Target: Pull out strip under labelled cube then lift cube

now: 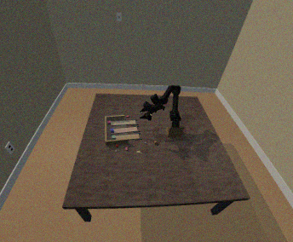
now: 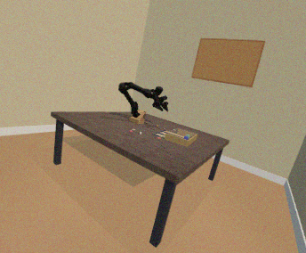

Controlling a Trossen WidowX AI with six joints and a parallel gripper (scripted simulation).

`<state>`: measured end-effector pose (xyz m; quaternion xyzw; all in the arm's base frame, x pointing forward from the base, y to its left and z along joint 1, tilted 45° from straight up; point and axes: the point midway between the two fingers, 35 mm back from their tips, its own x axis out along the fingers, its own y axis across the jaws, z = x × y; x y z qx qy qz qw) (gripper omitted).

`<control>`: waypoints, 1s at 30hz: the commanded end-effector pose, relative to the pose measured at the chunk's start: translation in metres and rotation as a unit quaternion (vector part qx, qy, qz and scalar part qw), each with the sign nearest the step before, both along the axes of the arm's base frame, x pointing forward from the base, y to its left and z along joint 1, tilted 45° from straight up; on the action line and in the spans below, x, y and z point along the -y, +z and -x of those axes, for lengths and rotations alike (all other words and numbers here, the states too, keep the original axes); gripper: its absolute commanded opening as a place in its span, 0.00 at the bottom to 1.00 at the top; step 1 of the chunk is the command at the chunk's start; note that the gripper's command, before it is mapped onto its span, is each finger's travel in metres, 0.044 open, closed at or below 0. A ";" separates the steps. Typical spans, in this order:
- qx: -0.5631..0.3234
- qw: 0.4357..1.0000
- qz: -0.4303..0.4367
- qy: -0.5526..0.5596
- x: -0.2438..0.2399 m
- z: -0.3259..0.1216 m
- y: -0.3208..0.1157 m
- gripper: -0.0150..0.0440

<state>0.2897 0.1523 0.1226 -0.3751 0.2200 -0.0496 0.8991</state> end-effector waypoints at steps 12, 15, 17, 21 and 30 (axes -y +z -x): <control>-0.189 0.979 0.052 -0.062 -0.016 -0.045 -0.056 0.44; -0.238 0.964 0.059 -0.104 -0.013 -0.055 -0.073 0.31; -0.270 0.951 0.065 -0.135 -0.009 -0.060 -0.085 0.25; -0.329 0.919 0.077 -0.201 0.002 -0.066 -0.107 0.25; -0.375 0.884 0.090 -0.263 0.014 -0.067 -0.125 0.25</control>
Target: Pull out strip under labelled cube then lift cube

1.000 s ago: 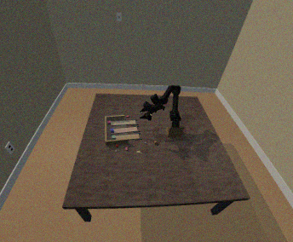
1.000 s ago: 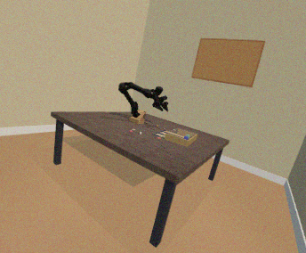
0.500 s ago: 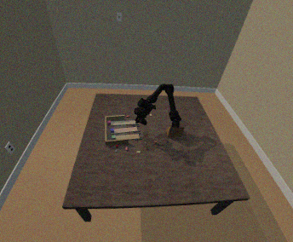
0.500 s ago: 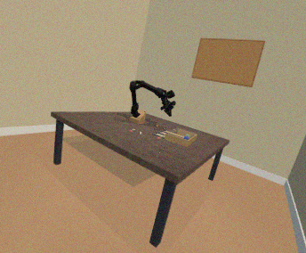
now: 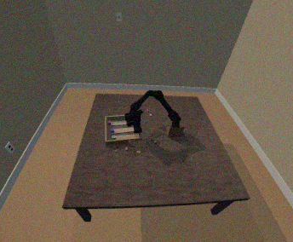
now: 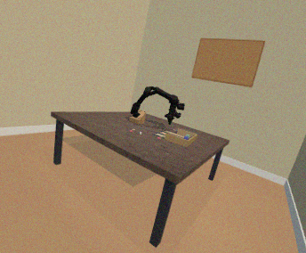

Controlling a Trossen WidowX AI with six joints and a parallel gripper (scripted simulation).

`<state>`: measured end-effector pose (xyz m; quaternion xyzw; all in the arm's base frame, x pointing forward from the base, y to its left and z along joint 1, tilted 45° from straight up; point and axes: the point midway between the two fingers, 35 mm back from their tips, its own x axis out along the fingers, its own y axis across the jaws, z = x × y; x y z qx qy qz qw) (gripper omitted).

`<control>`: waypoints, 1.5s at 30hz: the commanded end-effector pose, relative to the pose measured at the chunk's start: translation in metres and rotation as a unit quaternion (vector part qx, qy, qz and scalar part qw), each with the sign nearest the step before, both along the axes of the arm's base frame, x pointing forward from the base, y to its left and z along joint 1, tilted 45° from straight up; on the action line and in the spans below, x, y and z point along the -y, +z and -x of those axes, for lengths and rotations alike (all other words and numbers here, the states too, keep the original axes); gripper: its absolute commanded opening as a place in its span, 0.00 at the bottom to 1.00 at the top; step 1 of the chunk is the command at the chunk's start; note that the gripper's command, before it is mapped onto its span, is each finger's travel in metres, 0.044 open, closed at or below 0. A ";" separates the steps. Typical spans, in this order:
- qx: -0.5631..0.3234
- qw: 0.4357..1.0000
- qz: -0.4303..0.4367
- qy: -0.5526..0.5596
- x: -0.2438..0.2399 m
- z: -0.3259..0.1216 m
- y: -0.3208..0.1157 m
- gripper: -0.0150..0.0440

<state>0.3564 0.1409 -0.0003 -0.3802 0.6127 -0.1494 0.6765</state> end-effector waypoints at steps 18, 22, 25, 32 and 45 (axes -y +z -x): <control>-0.010 1.000 0.003 -0.018 0.017 -0.003 -0.019 0.25; -0.010 1.000 0.003 -0.018 0.021 -0.004 -0.023 0.25; -0.010 1.000 0.003 -0.018 0.025 -0.005 -0.027 0.25; -0.010 1.000 0.004 -0.018 0.033 -0.005 -0.036 0.25; -0.010 1.000 0.004 -0.018 0.048 -0.007 -0.050 0.25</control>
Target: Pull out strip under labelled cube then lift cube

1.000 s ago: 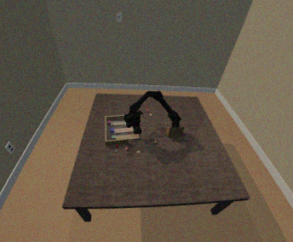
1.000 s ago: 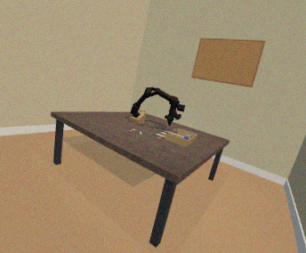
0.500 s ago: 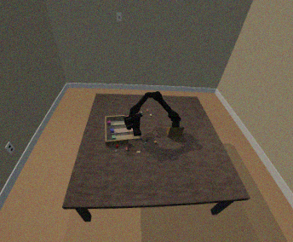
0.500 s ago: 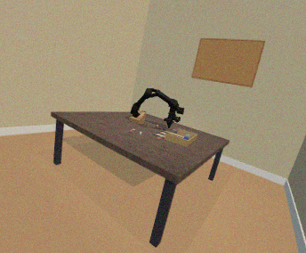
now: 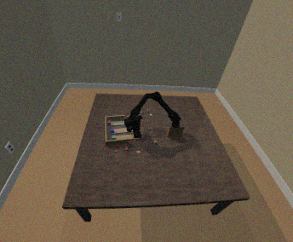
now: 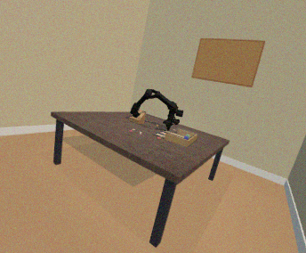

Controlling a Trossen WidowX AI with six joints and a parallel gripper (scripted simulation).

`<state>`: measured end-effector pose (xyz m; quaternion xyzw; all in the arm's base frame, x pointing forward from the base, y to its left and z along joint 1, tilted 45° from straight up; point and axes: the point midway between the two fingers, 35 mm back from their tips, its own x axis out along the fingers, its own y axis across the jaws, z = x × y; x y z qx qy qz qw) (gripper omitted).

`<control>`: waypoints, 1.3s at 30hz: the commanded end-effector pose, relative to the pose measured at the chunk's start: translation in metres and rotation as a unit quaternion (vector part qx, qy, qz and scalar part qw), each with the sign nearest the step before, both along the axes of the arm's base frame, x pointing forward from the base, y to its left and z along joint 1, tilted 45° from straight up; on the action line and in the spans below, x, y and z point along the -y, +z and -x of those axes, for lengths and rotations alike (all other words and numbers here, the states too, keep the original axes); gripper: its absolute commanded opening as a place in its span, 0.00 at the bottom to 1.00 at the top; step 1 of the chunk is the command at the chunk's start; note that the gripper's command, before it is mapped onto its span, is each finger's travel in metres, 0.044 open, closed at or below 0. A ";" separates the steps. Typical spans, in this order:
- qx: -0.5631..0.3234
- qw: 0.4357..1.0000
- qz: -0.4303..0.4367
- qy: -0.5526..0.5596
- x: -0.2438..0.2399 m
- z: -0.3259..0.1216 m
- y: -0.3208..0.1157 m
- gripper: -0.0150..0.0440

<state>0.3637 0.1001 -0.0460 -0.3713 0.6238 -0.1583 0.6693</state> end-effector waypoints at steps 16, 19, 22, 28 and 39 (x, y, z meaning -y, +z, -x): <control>-0.003 1.000 0.004 -0.001 0.010 0.000 -0.007 0.25; -0.003 1.000 0.004 -0.001 0.010 0.000 -0.007 0.25; -0.003 1.000 0.004 -0.001 0.011 0.000 -0.007 0.25; -0.003 1.000 0.004 -0.001 0.011 0.000 -0.008 0.25; -0.003 1.000 0.004 -0.001 0.011 0.000 -0.008 0.25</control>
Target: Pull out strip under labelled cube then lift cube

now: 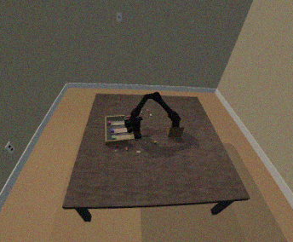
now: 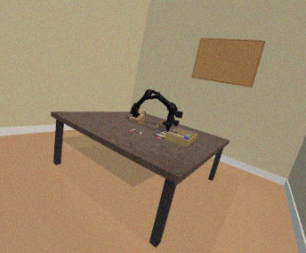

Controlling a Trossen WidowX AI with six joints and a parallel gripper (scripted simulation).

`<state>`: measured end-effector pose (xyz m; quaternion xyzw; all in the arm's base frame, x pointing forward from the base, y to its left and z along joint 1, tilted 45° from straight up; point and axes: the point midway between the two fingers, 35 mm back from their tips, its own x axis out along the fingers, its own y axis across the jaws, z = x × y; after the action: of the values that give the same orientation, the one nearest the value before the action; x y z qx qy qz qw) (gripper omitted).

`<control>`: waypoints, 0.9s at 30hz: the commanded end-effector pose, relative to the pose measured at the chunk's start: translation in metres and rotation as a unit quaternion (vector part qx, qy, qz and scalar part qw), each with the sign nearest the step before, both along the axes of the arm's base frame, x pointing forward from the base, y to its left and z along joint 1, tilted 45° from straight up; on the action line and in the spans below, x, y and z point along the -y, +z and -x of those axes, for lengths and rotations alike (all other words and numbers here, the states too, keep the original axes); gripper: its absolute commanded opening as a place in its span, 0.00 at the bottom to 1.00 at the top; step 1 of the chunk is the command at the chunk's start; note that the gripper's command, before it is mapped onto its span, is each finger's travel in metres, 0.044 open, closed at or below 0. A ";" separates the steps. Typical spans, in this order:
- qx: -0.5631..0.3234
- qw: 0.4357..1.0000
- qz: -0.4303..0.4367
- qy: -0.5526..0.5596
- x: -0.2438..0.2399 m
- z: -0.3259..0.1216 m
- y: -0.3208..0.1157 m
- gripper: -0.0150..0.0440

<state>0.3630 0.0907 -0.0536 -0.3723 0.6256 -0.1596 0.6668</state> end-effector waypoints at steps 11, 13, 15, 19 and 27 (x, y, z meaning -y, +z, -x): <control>0.000 1.000 0.002 0.000 0.003 -0.001 -0.001 0.25; 0.000 1.000 0.002 0.000 0.003 -0.001 -0.001 0.25; 0.000 1.000 0.002 0.000 0.003 -0.001 -0.001 0.25; 0.000 1.000 0.002 0.000 0.003 -0.001 -0.002 0.25; 0.000 1.000 0.002 0.000 0.004 -0.001 -0.002 0.25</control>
<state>0.3630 0.0905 -0.0545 -0.3739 0.6250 -0.1584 0.6667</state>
